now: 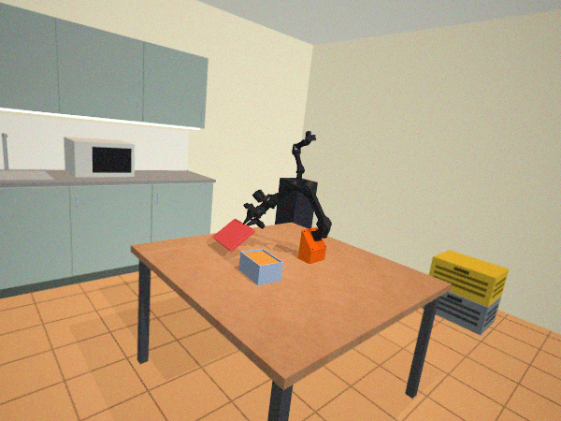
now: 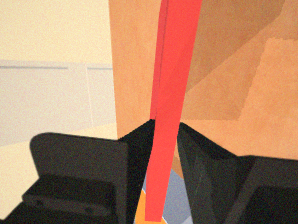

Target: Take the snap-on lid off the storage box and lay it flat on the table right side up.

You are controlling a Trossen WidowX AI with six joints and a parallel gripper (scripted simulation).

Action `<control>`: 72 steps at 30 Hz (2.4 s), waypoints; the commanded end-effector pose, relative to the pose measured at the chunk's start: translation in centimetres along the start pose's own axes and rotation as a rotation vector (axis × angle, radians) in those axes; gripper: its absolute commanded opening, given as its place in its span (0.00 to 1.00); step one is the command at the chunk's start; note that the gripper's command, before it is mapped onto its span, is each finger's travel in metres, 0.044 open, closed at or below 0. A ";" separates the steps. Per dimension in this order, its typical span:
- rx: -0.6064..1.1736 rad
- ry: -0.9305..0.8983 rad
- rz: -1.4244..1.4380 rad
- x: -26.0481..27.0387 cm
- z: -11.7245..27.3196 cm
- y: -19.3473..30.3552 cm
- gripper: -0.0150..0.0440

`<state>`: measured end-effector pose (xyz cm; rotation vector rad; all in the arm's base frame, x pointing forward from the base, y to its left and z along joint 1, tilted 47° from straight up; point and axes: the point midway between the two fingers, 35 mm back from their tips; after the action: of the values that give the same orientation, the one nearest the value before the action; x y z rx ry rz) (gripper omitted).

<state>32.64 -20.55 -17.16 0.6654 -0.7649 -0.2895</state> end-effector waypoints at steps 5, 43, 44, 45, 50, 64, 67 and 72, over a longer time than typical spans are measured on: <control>0.002 -0.002 -0.007 -0.6 -0.4 0.1 0.25; 0.004 -0.003 -0.008 -2.9 -2.4 0.4 0.25; 0.004 -0.003 -0.008 -3.0 -2.5 0.4 0.25; 0.004 -0.003 -0.008 -3.0 -2.5 0.4 0.25; 0.004 -0.003 -0.008 -3.3 -2.8 0.4 0.25; 0.004 -0.003 -0.008 -4.2 -3.5 0.6 0.25; 0.004 -0.003 -0.008 -4.4 -3.7 0.6 0.25; 0.005 -0.003 -0.009 -4.7 -3.9 0.6 0.25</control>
<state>32.36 -16.44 -20.96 0.6713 -0.7743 -0.2894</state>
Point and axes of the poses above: the point midway between the two fingers, 35 mm back from their tips, its own z axis back along the fingers, its own x axis across the jaws, y = z × x, and after that the axes turned 6 degrees about z, right-handed
